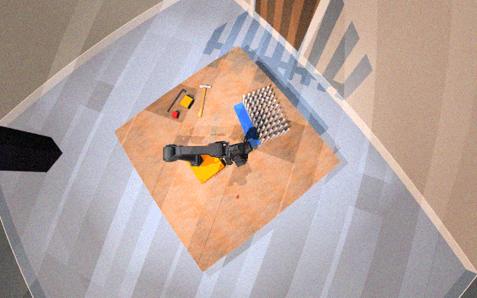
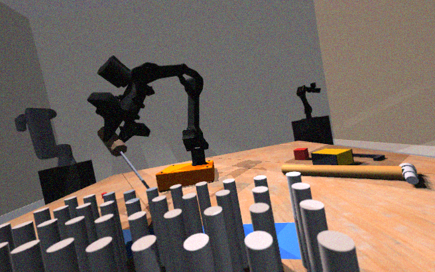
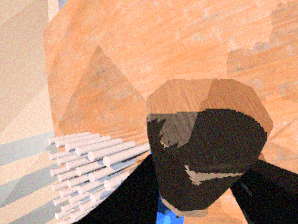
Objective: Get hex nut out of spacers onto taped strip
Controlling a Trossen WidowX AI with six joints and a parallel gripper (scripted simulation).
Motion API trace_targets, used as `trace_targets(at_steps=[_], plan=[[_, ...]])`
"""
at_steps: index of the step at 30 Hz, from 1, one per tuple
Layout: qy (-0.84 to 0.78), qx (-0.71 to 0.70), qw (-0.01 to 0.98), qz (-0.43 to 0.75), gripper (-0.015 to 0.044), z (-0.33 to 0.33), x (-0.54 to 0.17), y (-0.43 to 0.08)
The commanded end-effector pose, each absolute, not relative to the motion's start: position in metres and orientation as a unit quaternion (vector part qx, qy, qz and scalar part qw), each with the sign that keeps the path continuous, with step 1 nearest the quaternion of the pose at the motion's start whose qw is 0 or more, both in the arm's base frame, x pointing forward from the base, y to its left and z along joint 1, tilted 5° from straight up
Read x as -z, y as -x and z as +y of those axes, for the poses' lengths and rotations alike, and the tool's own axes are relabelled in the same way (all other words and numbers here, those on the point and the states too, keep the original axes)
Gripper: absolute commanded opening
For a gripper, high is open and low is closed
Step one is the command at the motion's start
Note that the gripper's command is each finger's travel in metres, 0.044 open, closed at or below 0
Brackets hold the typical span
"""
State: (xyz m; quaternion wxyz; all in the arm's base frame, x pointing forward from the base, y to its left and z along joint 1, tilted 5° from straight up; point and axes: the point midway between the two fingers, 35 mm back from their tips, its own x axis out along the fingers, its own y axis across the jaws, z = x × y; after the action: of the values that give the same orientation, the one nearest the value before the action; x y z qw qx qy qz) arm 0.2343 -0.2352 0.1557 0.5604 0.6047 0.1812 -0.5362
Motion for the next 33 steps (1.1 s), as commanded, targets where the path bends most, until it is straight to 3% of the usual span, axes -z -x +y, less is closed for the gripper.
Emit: trace_targets(at_steps=[1,18,33], plan=[[-0.569,0.52,0.6,0.214,0.0,-0.229,-0.157,-0.24],[-0.382,0.422,0.745,0.347,0.0,-0.201,-0.163,-0.263],[-0.21,0.331,0.813,0.43,0.0,-0.175,-0.167,-0.277]])
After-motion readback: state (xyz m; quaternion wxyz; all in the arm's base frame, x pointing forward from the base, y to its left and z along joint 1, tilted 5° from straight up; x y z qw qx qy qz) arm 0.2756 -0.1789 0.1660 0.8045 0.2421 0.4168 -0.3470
